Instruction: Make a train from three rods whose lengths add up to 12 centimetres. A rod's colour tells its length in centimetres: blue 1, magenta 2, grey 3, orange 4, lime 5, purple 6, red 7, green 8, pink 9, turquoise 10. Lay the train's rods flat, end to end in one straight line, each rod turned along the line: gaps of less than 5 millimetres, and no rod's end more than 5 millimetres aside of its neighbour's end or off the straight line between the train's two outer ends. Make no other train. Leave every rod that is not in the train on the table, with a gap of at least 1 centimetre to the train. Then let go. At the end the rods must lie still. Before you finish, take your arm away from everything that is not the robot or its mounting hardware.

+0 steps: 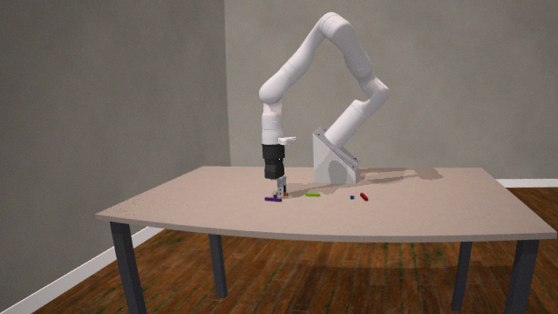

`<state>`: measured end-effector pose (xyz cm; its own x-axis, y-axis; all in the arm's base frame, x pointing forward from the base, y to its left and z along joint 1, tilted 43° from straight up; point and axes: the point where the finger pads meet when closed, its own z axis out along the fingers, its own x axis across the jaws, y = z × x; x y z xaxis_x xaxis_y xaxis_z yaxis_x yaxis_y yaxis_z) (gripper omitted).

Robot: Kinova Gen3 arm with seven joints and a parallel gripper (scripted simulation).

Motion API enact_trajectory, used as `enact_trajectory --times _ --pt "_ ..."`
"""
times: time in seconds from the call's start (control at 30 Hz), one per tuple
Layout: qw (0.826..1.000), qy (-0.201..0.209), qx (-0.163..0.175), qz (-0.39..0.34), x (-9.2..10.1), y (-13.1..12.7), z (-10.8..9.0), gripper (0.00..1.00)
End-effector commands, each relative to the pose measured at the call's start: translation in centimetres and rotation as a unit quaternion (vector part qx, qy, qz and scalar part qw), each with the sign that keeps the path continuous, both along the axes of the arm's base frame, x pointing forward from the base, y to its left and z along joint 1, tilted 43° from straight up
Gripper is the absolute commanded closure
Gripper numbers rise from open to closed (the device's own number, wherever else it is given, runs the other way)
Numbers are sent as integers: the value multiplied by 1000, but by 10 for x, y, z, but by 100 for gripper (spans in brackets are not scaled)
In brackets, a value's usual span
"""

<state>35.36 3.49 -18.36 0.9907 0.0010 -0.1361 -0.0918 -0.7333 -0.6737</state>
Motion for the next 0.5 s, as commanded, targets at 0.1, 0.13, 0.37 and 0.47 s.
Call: enact_trajectory --times 0.1,0.13,0.37,0.47 --pt "1000 0 0 0 0 2 -3 76" --pt "1000 0 0 0 0 2 -3 76" --pt "1000 0 0 0 -1 6 -7 76" --pt "1000 0 0 0 -1 6 -7 76"
